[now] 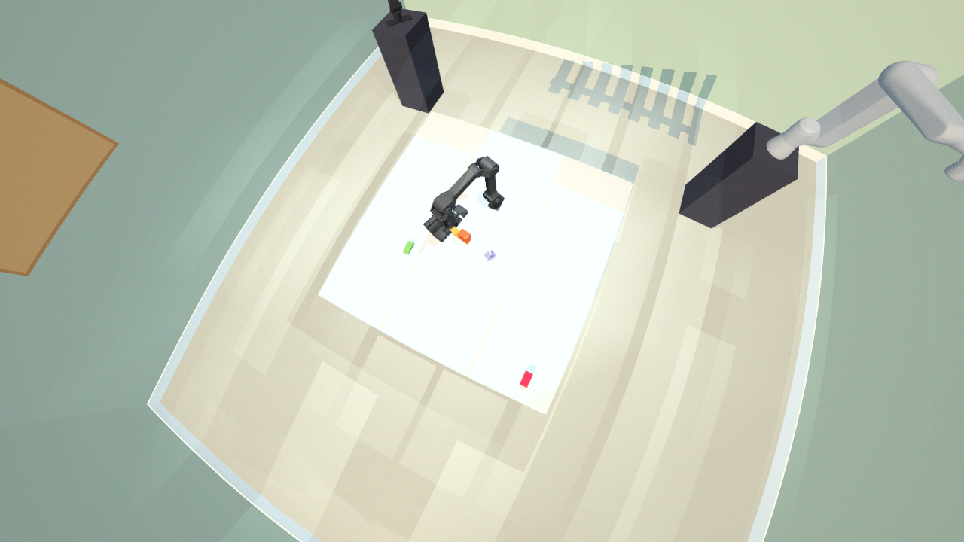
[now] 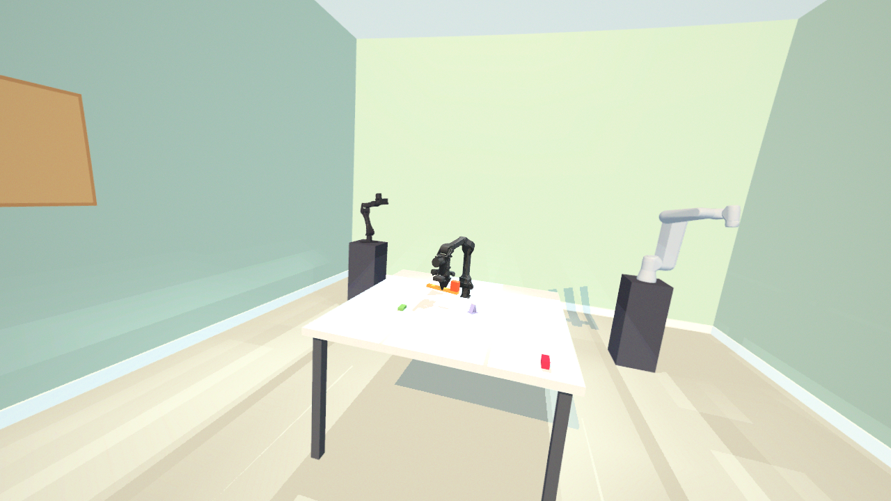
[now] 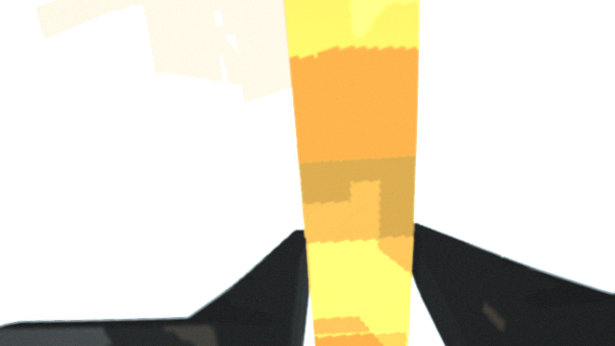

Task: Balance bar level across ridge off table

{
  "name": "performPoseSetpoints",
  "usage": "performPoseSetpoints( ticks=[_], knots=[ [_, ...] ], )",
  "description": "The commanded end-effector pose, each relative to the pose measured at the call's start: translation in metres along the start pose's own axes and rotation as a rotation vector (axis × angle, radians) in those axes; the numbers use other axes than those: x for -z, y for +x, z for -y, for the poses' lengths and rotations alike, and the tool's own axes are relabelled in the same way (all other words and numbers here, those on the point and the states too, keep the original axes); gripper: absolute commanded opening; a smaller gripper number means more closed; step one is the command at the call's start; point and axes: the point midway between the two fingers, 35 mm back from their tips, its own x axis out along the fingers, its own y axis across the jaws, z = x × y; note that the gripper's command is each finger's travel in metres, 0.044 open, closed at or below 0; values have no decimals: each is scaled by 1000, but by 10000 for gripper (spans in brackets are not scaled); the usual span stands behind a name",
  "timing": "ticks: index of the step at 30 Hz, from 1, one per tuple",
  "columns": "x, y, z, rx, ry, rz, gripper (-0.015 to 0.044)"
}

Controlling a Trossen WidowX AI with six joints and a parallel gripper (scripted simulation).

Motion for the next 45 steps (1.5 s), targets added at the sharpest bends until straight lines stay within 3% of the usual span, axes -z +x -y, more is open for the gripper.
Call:
performPoseSetpoints(
  ticks=[1, 45],
  knots=[
    [7, -2, -1, -5, -178, 3, 0],
    [81, -3, -9, -9, -1935, 2, 0]
  ],
)
